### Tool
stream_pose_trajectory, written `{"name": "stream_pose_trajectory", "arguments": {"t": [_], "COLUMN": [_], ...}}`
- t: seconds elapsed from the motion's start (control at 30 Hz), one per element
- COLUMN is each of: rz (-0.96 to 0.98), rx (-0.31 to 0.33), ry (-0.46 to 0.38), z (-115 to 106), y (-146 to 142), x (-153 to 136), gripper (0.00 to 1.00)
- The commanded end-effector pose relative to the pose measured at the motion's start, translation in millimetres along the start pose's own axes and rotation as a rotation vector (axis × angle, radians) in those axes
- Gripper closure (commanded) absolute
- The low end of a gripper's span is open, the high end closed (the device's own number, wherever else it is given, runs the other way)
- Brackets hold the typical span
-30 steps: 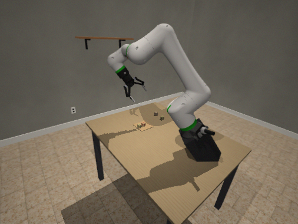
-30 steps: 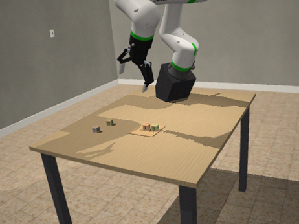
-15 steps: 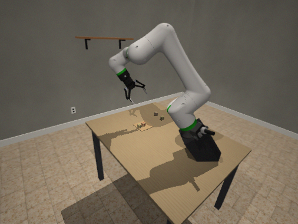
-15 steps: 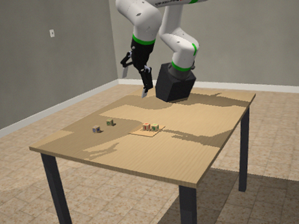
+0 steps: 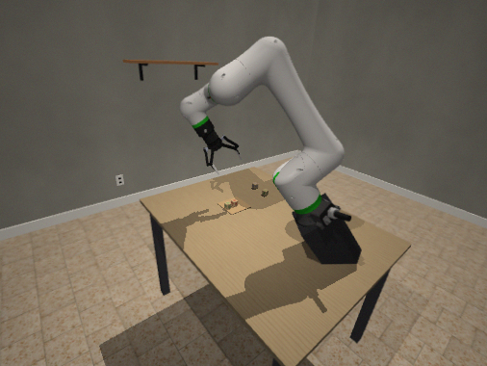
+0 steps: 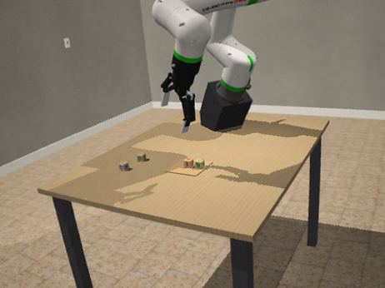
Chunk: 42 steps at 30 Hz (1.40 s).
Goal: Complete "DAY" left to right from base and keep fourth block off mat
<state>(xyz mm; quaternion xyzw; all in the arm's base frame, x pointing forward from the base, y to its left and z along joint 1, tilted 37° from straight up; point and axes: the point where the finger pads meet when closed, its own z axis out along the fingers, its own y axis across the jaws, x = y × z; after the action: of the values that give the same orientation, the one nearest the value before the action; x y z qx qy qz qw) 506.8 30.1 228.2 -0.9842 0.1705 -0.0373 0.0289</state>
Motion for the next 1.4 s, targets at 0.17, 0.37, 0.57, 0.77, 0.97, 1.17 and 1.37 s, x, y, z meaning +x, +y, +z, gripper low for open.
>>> {"name": "stream_pose_trajectory", "arguments": {"t": [0.17, 0.37, 0.57, 0.77, 0.97, 1.17, 1.37], "rz": [0.096, 0.184, 0.184, 0.318, 0.351, 0.351, 0.491], "rx": [0.021, 0.042, 0.042, 0.076, 0.085, 0.085, 0.125], "ry": [0.02, 0.033, 0.033, 0.049, 0.052, 0.052, 0.061], "z": [11.8, 22.6, 22.6, 38.9, 42.8, 42.8, 59.0], "y": [-6.9, -13.0, -13.0, -21.7, -23.7, -23.7, -31.8], "x": [-2.5, -5.4, -5.4, -10.5, -11.9, -11.9, -18.2], "gripper": [0.0, 0.0, 0.0, 0.0, 0.0, 0.0, 0.0]}}
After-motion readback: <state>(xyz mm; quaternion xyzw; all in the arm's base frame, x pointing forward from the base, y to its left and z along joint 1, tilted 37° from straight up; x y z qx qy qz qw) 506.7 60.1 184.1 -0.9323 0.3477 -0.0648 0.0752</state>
